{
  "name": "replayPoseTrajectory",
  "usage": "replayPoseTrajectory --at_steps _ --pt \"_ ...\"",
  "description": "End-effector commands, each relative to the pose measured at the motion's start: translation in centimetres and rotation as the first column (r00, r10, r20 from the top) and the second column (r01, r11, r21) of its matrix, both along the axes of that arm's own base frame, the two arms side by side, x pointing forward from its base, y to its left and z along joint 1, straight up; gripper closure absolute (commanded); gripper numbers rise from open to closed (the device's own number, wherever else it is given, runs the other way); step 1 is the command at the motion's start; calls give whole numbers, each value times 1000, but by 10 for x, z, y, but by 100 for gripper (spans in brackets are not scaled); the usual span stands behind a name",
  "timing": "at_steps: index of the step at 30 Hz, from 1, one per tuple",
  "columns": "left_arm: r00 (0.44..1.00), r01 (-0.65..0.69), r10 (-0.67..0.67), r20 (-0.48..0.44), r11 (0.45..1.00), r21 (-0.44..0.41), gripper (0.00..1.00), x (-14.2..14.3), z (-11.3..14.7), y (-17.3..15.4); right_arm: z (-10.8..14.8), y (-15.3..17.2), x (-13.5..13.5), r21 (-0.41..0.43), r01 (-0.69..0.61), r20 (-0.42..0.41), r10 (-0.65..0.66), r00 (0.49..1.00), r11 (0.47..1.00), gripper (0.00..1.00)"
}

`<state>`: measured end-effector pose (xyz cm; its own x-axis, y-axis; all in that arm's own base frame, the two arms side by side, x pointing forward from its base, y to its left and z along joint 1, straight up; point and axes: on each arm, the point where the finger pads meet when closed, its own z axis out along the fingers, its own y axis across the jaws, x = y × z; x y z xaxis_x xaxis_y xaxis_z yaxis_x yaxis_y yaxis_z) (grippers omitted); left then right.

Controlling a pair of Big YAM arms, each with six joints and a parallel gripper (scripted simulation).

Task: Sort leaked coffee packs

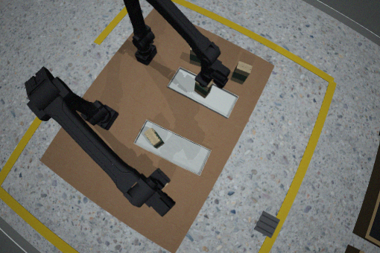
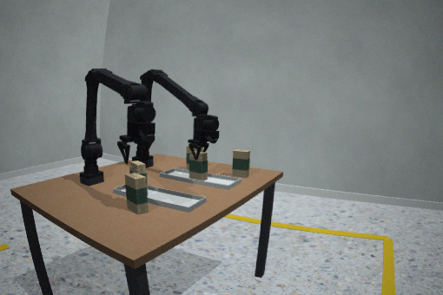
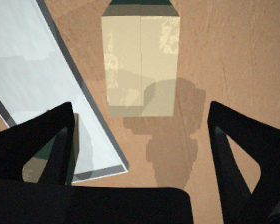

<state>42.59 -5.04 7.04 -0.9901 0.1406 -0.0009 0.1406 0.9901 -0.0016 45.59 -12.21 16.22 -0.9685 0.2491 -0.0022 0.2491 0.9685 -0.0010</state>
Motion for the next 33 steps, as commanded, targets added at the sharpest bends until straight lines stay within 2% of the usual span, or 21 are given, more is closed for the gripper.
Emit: replayPoseTrajectory --at_steps 1,2,33 --pt "999 -4 4 33 1000 -2 74 12 10 -1 13 0 10 -8 -3 34 3 999 1000 21" --pt "999 -4 4 33 1000 -2 21 12 10 -1 13 0 10 -8 -3 34 3 999 1000 21" --pt "999 -4 4 33 1000 -2 21 12 10 -1 13 0 10 -8 -3 34 3 999 1000 21"
